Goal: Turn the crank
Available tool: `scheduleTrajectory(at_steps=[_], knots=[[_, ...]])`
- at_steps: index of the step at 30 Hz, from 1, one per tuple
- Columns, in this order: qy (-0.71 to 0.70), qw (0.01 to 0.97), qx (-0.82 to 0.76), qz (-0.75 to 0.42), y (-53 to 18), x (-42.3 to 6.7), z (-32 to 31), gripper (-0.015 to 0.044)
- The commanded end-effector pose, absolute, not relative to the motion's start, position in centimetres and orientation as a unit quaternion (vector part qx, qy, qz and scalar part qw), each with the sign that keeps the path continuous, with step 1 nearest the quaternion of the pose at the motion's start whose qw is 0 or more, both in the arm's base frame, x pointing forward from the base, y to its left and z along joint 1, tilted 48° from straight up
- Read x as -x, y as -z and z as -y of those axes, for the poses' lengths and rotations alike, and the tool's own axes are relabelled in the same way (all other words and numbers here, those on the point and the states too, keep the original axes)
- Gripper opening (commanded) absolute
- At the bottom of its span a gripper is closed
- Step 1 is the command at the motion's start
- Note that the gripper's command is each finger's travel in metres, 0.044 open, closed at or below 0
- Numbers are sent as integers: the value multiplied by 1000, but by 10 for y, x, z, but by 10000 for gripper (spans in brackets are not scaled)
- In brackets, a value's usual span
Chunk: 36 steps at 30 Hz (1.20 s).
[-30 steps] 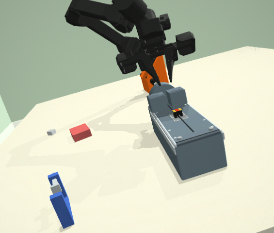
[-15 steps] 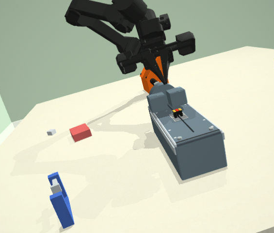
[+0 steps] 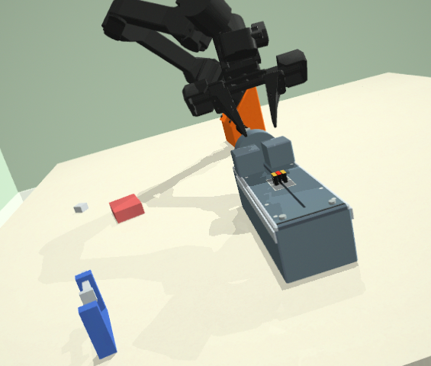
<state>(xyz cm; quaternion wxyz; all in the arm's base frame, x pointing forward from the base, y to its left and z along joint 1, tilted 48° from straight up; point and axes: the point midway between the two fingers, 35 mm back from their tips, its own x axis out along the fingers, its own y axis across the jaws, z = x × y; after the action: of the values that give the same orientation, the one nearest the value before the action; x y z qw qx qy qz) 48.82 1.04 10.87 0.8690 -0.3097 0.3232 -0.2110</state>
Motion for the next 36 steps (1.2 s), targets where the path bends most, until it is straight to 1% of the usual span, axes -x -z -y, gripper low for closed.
scheduleTrajectory(at_steps=[1, 6, 7, 8, 25, 36], knots=[[211, 869, 310, -323, -109, -488, -10, 289], [211, 869, 310, -323, -109, -488, -10, 420], [211, 869, 310, -323, -109, -488, -10, 440], [211, 869, 310, -323, -109, -488, -10, 440], [211, 869, 310, -323, -109, -488, -10, 0], [211, 869, 310, -323, -109, -488, -10, 0]])
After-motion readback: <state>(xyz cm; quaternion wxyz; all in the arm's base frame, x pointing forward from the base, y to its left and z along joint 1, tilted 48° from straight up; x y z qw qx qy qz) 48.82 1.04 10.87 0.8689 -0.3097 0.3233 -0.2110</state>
